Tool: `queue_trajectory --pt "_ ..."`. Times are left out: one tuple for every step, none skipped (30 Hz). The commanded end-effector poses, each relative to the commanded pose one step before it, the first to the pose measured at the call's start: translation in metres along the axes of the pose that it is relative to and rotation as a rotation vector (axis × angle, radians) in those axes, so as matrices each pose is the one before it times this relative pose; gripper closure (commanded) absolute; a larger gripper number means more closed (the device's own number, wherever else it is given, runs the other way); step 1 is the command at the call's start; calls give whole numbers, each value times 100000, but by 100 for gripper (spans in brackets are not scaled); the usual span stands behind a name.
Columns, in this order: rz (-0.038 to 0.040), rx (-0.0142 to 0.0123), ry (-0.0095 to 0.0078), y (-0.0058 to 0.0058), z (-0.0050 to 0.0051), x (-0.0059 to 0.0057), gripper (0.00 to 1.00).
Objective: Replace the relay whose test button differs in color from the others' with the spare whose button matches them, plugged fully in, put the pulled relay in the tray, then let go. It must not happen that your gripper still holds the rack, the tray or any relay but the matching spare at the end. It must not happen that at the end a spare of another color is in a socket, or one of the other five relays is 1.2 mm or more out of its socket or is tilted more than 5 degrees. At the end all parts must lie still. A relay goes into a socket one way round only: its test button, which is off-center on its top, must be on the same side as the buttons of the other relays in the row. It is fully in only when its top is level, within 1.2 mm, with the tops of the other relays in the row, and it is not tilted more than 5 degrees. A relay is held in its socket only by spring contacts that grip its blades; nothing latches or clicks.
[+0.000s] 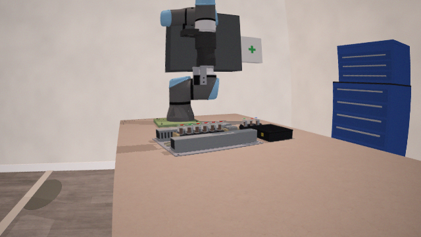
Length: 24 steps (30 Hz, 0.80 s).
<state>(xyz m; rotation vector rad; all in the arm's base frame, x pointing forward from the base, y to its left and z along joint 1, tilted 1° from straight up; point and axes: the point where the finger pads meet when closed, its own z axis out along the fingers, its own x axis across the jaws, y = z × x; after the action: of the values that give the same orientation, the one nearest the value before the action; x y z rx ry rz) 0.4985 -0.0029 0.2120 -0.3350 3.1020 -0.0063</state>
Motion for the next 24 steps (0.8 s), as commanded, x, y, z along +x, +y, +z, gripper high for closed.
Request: queue_trajectory --pt "-1 54 -134 -10 -303 -20 0" --pt "0 0 0 0 0 0 0" --pt "0 0 0 0 0 0 0" --pt "0 0 0 0 0 0 0" --pt "0 0 0 0 0 0 0" --pt "0 0 0 0 0 0 0" --pt "0 0 0 0 0 0 0" --pt "0 0 0 0 0 0 0" --pt "0 0 0 0 0 0 0" --pt "0 6 -12 0 -72 0 0" --pt "0 -1 3 1 -87 3 0" --pt "0 -1 3 1 -87 3 0" --pt "0 -1 3 1 -87 3 0" --pt "0 -1 3 1 -87 3 0" --pt "0 0 0 0 0 0 0" --pt "0 0 0 0 0 0 0" --pt "0 0 0 0 0 0 0" --pt "0 0 0 0 0 0 0" --pt "0 0 0 0 0 0 0" --pt "0 0 0 0 0 0 0" --pt "0 0 0 0 0 0 0" --pt "0 0 0 0 0 0 0" --pt "0 0 0 0 0 0 0" --pt "0 0 0 0 0 0 0"
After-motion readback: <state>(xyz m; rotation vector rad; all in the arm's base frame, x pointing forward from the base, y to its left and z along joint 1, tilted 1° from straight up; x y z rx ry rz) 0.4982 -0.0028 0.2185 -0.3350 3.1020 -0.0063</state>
